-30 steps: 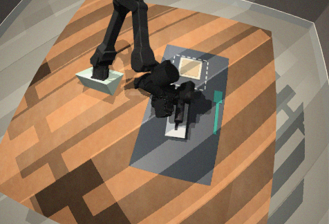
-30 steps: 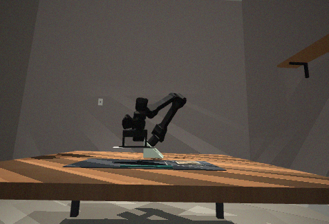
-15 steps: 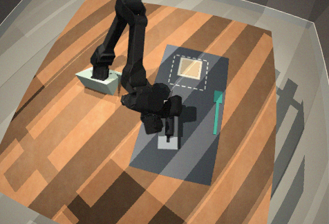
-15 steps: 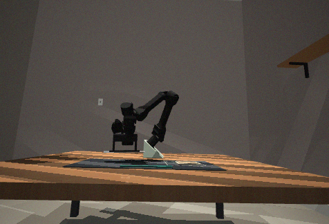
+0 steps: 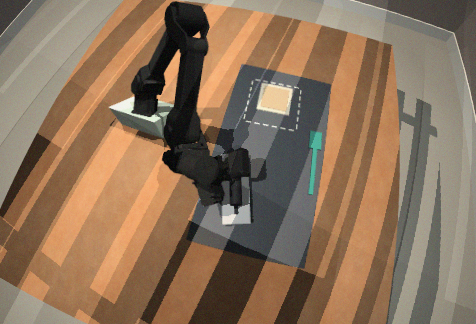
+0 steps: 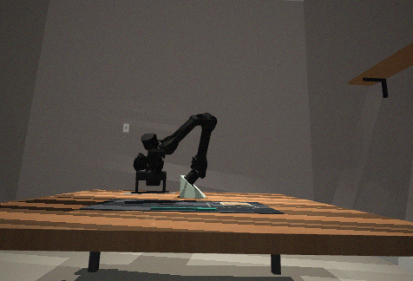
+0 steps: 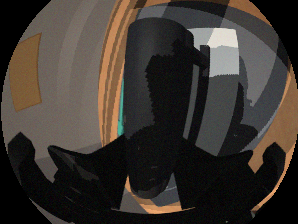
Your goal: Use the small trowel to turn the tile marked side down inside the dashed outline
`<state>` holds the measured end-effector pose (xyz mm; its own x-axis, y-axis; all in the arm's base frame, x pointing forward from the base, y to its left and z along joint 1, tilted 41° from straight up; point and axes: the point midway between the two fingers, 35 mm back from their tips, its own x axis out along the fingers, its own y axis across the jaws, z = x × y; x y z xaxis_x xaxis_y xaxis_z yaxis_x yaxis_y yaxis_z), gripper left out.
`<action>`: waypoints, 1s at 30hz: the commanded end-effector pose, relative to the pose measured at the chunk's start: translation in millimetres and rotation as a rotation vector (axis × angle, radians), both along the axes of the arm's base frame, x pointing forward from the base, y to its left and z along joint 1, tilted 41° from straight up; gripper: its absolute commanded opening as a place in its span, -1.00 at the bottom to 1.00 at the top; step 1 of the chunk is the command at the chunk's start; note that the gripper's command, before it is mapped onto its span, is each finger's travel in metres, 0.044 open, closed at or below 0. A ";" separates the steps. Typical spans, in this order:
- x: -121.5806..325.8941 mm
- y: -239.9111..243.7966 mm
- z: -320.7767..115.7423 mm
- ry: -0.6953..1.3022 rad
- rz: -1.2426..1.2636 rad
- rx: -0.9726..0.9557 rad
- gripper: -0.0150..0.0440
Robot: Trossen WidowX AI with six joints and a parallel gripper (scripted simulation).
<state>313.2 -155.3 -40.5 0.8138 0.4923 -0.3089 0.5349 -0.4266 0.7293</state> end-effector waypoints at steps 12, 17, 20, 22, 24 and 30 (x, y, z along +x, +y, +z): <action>3.9 6.3 -13.0 -0.017 -0.001 -0.012 -0.49; 4.7 11.4 -18.8 -0.017 -0.001 -0.012 -0.49; 5.2 14.5 -22.1 -0.017 -0.001 -0.012 -0.49; 5.4 16.6 -24.3 -0.017 -0.001 -0.011 -0.49; 5.6 18.5 -26.1 -0.017 -0.002 -0.011 -0.49; 5.6 19.1 -26.7 -0.017 -0.002 -0.011 -0.14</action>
<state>318.6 -136.1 -66.6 0.8183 0.4908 -0.2991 0.5231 -0.4201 0.7416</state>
